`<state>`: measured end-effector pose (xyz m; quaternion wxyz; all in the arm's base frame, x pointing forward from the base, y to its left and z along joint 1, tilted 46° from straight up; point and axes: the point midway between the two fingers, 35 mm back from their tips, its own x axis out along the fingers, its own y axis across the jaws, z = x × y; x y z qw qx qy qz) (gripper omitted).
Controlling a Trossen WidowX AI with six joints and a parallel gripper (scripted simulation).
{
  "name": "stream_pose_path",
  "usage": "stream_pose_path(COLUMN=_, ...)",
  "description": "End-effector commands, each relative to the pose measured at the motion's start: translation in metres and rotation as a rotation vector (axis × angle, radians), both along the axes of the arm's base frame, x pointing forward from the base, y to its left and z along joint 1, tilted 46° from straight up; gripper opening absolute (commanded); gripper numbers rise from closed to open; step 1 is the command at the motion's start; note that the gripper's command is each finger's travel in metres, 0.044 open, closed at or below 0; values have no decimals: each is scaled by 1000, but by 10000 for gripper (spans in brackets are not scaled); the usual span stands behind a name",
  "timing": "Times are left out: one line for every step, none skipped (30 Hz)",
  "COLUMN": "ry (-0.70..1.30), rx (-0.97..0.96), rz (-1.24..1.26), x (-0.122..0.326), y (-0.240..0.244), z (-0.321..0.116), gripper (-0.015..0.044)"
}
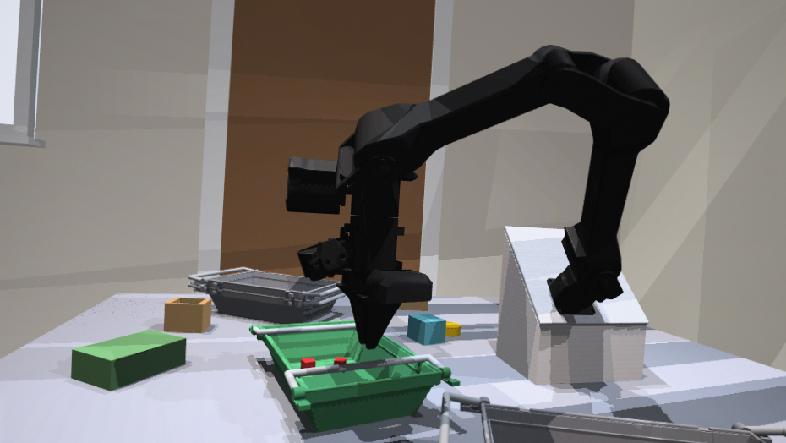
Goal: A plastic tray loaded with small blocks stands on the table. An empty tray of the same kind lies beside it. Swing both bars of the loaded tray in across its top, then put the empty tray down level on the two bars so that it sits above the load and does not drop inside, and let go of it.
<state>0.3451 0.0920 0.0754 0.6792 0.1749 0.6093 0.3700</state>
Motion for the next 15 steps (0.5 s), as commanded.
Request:
stream_pose_path(ry=3, rx=0, rz=-2, x=0, y=0, z=-1, gripper=83)
stream_pose_path(ry=3, rx=0, rz=-2, x=0, y=0, z=-1, gripper=83)
stream_pose_path(ry=3, rx=0, rz=-2, x=0, y=0, z=-1, gripper=83)
stream_pose_path(ry=3, rx=0, rz=-2, x=0, y=0, z=-1, gripper=83)
stream_pose_path(ry=3, rx=0, rz=-2, x=0, y=0, z=-1, gripper=83)
stream_pose_path(ry=3, rx=0, rz=-2, x=0, y=0, z=-1, gripper=83)
stream_pose_path(ry=3, rx=0, rz=-2, x=0, y=0, z=-1, gripper=83)
stream_pose_path(ry=3, rx=0, rz=-2, x=0, y=0, z=-1, gripper=83)
stream_pose_path(ry=3, rx=0, rz=-2, x=0, y=0, z=-1, gripper=83)
stream_pose_path(ry=3, rx=0, rz=-2, x=0, y=0, z=-1, gripper=83)
stream_pose_path(ry=3, rx=0, rz=-2, x=0, y=0, z=-1, gripper=83)
stream_pose_path(ry=3, rx=0, rz=-2, x=0, y=0, z=-1, gripper=57)
stream_pose_path(ry=3, rx=0, rz=-2, x=0, y=0, z=-1, gripper=31)
stream_pose_path(ry=3, rx=0, rz=-2, x=0, y=0, z=-1, gripper=4)
stream_pose_path(ry=3, rx=0, rz=-2, x=0, y=0, z=-1, gripper=0)
